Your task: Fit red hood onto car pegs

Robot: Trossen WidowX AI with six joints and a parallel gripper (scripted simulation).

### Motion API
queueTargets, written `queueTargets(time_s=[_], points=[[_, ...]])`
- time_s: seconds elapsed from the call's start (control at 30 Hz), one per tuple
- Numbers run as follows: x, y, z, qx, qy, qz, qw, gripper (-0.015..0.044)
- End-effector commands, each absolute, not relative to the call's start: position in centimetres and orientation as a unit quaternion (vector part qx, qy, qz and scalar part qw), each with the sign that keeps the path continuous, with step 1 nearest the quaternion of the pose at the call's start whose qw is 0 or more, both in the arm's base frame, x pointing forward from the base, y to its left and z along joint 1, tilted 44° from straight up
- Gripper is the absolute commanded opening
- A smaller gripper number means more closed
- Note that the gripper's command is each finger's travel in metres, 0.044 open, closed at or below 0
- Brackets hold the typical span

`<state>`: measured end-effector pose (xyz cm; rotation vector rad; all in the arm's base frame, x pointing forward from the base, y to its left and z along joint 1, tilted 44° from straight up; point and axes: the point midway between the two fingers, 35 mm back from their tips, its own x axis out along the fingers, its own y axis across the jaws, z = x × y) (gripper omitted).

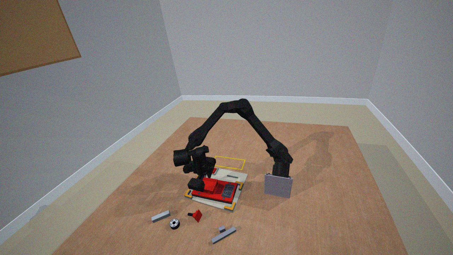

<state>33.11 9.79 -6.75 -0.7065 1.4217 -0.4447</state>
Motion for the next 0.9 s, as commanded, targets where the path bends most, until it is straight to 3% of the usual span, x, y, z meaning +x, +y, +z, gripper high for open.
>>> queueTargets(time_s=[0.0,0.3,0.87], points=[[33.1,9.9,-6.6,-0.315,0.633,-0.198,0.679,0.0440],[32.4,14.5,-1.8,-0.315,0.637,-0.201,0.674,0.0440],[32.4,14.6,-1.6,-0.315,0.637,-0.201,0.674,0.0440]])
